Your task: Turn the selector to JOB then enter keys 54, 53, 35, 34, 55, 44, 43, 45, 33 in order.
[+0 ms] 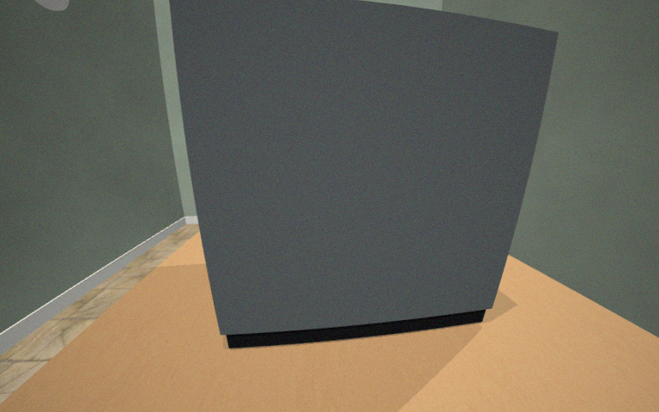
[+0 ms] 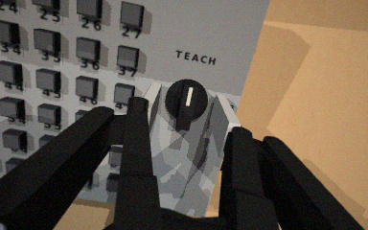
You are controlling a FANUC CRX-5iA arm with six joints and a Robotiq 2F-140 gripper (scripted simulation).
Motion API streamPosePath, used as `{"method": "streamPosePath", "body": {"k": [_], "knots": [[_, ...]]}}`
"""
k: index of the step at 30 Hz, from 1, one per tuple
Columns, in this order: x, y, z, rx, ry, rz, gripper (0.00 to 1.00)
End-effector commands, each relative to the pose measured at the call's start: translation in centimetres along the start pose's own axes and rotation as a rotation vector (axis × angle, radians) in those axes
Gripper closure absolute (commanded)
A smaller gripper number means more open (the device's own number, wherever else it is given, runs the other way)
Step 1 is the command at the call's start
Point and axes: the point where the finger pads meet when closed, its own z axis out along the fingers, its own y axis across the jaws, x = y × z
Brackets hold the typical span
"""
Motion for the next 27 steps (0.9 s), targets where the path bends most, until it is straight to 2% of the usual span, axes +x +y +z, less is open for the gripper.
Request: {"method": "streamPosePath", "body": {"k": [1, 14, 15, 27], "knots": [[0.02, 0.02, -0.02, 0.0, 0.0, 0.0, 0.67], [0.02, 0.02, -0.02, 0.0, 0.0, 0.0, 0.67], [0.02, 0.02, -0.02, 0.0, 0.0, 0.0, 1.0], [0.02, 0.02, -0.02, 0.0, 0.0, 0.0, 1.0]]}}
